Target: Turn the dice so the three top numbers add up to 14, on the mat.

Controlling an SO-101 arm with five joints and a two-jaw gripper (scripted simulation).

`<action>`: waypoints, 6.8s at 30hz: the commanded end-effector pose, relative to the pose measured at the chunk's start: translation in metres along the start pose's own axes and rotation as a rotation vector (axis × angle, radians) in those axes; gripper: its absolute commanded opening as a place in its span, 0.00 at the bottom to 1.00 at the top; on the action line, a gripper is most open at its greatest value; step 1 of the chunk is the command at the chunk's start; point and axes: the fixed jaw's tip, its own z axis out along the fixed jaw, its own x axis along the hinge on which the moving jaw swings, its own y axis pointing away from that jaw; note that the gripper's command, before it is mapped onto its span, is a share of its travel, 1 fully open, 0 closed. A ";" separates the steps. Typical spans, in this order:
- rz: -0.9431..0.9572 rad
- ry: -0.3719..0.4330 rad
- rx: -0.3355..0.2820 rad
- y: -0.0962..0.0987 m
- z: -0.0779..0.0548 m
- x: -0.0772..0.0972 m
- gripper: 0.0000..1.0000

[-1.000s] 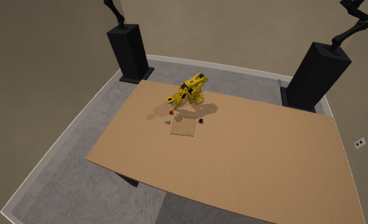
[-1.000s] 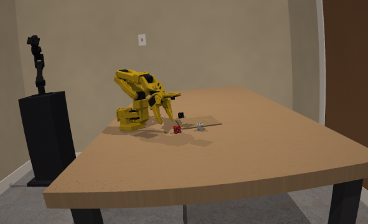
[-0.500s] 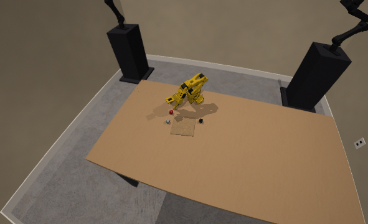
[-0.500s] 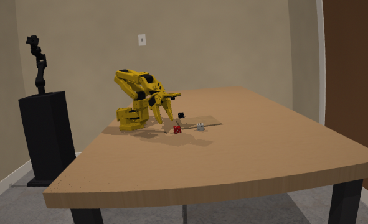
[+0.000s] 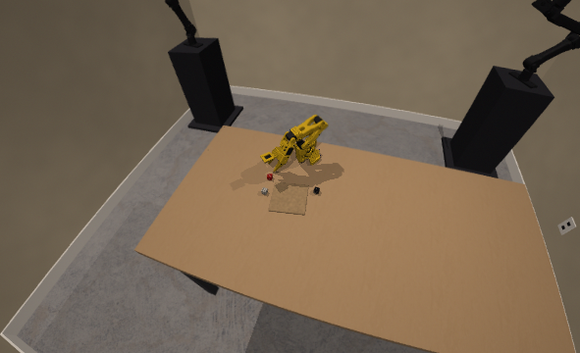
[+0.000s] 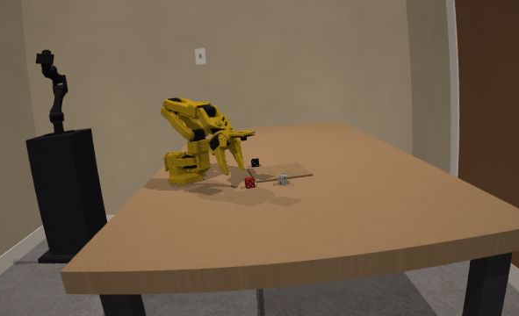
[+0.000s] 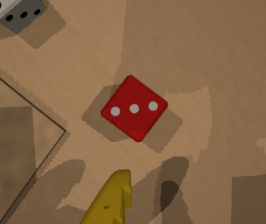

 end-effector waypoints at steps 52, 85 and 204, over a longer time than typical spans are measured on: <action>-0.172 -0.031 -0.121 0.048 0.026 -0.051 0.28; -0.187 -0.057 -0.134 0.054 0.026 -0.057 0.28; -0.973 -0.025 -0.677 0.146 -0.069 0.093 0.28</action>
